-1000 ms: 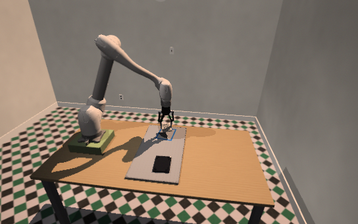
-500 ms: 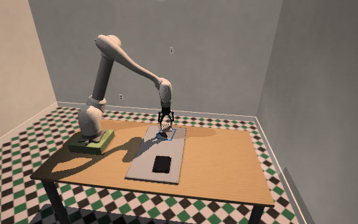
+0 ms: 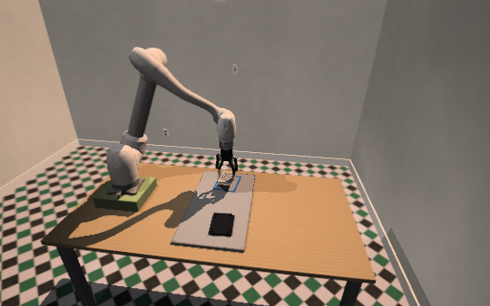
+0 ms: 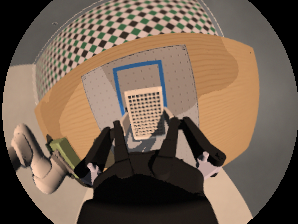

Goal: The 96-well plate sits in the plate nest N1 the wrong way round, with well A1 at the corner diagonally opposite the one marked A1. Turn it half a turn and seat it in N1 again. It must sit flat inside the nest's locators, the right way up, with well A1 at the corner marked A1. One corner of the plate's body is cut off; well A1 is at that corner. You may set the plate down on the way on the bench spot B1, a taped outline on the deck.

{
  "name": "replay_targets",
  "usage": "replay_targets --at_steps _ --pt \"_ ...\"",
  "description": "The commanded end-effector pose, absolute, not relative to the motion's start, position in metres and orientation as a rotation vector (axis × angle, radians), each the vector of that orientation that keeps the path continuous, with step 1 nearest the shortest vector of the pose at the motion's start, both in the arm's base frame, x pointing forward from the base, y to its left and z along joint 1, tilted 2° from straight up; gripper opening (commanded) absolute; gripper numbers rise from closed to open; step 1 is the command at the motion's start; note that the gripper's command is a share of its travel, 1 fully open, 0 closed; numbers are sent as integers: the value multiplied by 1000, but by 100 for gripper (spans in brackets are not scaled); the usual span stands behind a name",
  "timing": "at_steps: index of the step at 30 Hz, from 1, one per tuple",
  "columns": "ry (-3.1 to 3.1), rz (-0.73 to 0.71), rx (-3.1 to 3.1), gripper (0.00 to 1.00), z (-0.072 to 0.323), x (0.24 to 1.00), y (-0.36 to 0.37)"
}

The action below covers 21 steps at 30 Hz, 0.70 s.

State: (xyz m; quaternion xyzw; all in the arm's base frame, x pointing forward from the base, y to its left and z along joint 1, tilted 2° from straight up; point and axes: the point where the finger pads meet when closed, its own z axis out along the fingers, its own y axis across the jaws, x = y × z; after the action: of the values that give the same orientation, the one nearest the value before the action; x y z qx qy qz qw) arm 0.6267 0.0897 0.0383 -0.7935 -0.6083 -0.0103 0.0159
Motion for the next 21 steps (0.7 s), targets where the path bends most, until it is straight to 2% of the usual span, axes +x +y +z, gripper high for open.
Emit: replay_targets --at_steps 1,21 --pt "-1787 -25 -2550 0 38 627 81" --pt "-952 -11 -2961 0 38 625 21"
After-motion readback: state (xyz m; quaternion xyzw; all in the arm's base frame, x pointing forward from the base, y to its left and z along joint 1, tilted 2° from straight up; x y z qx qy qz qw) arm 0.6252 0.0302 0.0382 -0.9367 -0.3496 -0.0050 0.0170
